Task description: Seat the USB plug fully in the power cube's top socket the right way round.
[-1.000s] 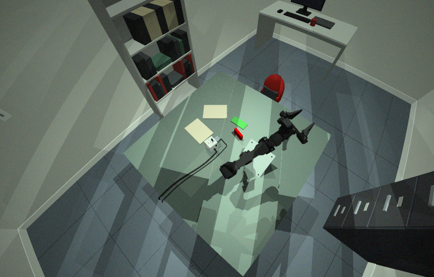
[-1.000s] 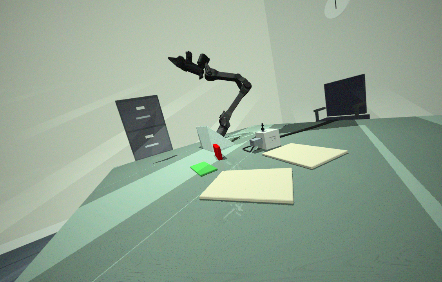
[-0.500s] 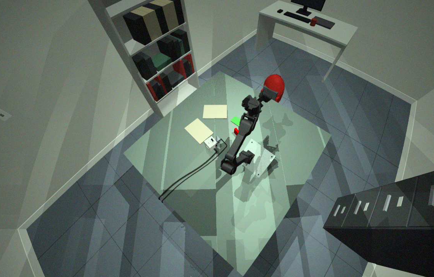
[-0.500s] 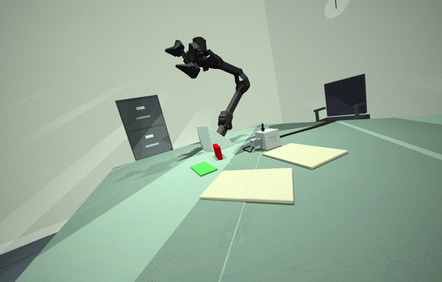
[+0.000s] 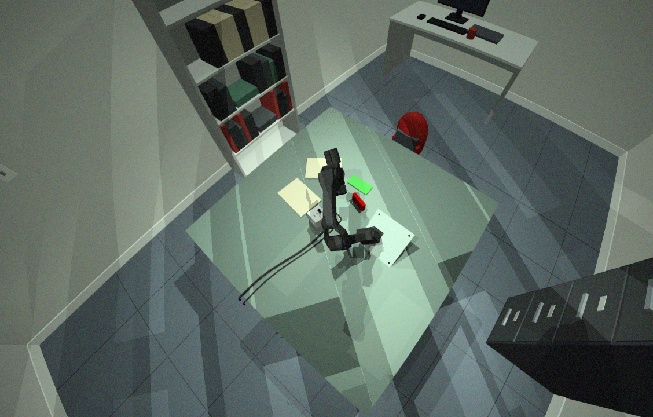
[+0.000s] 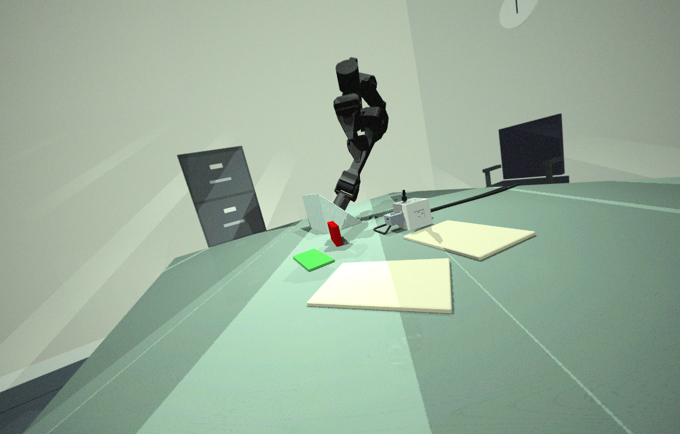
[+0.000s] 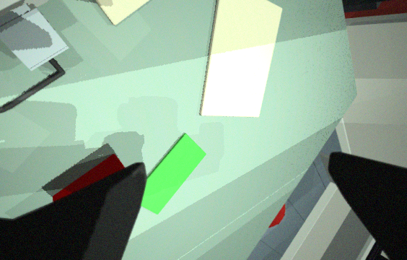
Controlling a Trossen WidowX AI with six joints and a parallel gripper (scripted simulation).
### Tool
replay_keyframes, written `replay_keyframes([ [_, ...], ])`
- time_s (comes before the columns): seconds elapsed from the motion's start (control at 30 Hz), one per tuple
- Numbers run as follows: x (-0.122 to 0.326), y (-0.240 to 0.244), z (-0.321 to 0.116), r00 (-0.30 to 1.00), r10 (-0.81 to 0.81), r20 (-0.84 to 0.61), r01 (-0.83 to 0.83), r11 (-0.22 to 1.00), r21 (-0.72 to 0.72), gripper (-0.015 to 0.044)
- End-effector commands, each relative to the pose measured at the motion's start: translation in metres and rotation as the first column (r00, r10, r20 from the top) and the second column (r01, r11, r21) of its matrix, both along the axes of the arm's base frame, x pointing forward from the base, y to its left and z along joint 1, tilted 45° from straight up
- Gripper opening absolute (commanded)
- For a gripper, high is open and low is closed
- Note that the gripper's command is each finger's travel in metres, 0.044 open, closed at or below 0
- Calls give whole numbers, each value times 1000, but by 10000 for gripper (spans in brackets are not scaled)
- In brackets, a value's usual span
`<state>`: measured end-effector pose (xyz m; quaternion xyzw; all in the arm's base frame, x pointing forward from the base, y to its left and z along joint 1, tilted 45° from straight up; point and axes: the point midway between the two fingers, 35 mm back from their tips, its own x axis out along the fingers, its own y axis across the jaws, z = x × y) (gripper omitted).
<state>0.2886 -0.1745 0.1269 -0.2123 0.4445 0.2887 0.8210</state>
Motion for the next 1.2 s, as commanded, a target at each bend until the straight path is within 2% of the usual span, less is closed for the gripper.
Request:
replay_keyframes([
  [0.0,10,74,4,955,297,-16,-293,948,125,440],
  [0.13,6,146,14,832,555,6,-537,801,264,440],
  [0.2,3,166,18,784,620,21,-596,743,305,440],
  [1.17,7,180,4,778,628,24,-603,735,310,440],
])
